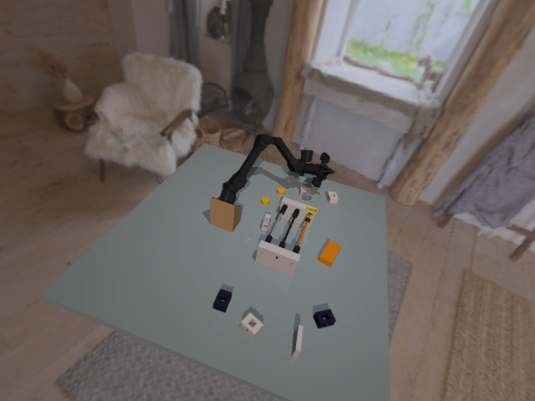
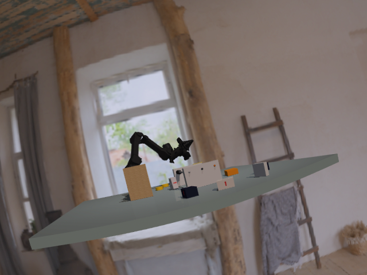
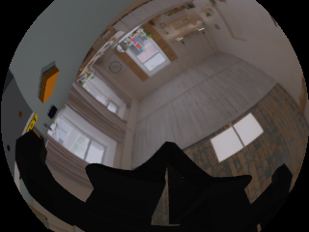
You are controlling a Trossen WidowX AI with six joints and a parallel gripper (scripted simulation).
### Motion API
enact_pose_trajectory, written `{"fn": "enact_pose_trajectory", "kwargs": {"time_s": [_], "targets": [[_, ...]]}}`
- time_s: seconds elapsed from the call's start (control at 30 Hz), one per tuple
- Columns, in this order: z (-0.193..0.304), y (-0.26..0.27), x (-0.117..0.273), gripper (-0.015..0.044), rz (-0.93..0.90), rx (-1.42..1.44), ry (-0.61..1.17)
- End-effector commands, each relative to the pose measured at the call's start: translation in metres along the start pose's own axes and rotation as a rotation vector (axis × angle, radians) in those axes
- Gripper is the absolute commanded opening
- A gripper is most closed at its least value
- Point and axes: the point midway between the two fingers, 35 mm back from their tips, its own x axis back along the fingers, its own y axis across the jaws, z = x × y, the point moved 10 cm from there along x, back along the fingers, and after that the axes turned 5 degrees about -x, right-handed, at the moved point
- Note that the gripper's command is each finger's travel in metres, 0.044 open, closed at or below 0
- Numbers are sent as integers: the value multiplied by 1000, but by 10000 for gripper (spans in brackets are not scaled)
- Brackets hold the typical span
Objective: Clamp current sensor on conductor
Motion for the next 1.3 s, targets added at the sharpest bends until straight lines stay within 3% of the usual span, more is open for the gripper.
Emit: {"fn": "enact_pose_trajectory", "kwargs": {"time_s": [0.0, 0.27, 0.53, 0.93, 1.27], "targets": [[2, -1, -2, 26, 2, -13, -4], [108, -19, -49, 236, -5, -611, -204], [187, -11, -49, 440, -158, -1084, -333], [257, 17, -20, 440, -451, -1622, -369], [260, 19, -18, 440, -470, -1652, -367]]}}
